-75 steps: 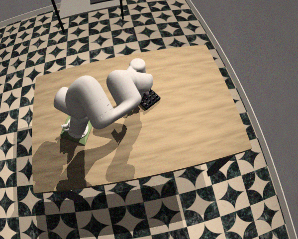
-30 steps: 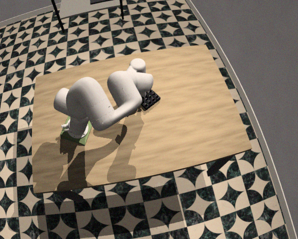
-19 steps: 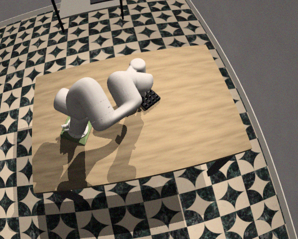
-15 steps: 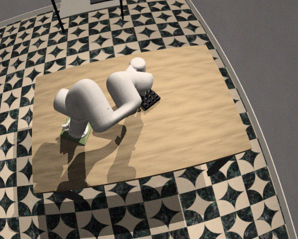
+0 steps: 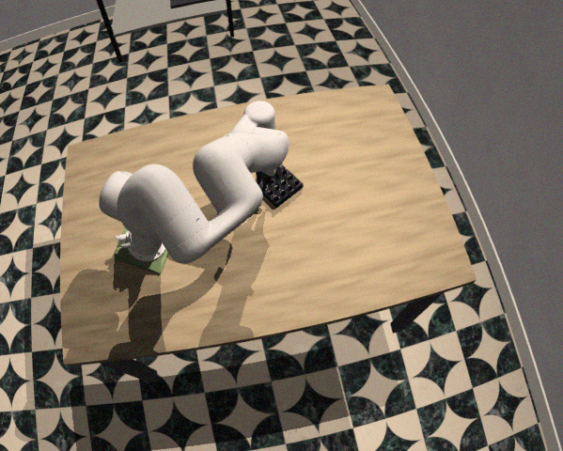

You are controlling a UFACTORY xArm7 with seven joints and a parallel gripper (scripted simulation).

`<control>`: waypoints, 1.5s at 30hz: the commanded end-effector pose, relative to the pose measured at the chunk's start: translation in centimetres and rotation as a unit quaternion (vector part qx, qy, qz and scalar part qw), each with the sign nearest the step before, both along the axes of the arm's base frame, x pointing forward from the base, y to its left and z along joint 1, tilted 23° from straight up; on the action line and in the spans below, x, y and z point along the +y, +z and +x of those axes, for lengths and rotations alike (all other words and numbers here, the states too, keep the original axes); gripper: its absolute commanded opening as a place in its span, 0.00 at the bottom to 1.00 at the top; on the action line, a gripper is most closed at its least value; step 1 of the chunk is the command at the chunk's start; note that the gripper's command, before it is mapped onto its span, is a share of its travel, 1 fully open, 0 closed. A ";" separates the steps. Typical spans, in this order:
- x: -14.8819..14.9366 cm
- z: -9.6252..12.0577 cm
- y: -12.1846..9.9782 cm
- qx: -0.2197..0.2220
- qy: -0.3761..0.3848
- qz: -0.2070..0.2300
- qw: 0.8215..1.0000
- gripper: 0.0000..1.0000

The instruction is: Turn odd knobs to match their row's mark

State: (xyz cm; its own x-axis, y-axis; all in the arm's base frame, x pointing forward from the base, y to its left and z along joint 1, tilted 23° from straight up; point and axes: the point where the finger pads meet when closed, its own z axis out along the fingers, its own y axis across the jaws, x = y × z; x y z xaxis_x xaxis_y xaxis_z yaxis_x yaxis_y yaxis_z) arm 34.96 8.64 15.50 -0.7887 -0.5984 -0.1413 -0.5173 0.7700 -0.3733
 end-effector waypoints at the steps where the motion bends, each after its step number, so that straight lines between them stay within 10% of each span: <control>1: 0.1 0.0 0.3 -0.001 0.000 0.000 1.000 0.19; 12: 0.1 0.0 0.3 -0.001 0.000 0.000 1.000 0.19; 13: 0.1 0.0 0.3 -0.001 0.000 0.000 1.000 1.00; 45: 2.6 -3.8 10.7 -0.001 0.000 0.000 1.000 1.00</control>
State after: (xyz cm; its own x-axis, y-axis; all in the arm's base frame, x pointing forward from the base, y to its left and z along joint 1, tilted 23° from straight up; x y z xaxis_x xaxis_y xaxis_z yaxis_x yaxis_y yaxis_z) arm 31.26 11.13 25.72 -0.7885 -0.5987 -0.1408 -0.5178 0.7698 -0.3732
